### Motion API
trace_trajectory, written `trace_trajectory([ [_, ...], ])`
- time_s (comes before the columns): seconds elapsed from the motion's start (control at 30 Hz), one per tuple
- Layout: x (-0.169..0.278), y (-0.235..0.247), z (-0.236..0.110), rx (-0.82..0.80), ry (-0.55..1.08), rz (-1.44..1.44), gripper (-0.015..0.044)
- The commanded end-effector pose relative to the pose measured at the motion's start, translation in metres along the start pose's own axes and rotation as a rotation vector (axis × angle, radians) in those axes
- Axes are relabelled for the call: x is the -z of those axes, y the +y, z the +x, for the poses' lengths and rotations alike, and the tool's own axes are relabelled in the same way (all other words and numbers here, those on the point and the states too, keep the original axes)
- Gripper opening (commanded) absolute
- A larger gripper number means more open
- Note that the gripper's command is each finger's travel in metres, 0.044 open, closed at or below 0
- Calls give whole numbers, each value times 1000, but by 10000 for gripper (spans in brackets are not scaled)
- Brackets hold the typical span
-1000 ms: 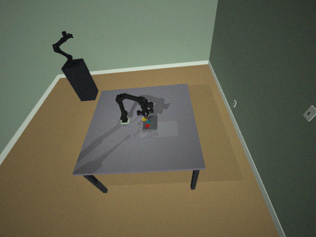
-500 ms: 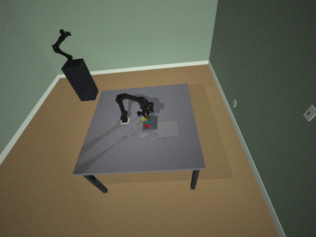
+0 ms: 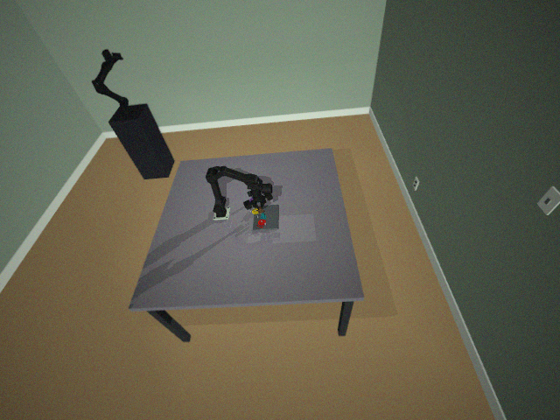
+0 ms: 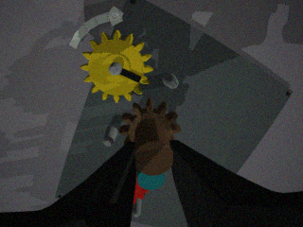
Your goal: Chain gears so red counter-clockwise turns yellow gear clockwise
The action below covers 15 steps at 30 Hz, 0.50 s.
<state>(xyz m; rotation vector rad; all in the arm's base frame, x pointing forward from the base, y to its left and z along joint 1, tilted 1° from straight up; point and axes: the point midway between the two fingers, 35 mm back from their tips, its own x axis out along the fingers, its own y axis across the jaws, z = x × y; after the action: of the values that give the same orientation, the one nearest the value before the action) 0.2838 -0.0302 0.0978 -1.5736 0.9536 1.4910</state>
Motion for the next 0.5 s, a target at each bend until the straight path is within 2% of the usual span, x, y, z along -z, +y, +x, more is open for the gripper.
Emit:
trace_trajectory([
  [0.0, -1, 0, 5, -1, -5, 45, 0],
  [0.47, -1, 1, 19, -2, -4, 393, 0],
])
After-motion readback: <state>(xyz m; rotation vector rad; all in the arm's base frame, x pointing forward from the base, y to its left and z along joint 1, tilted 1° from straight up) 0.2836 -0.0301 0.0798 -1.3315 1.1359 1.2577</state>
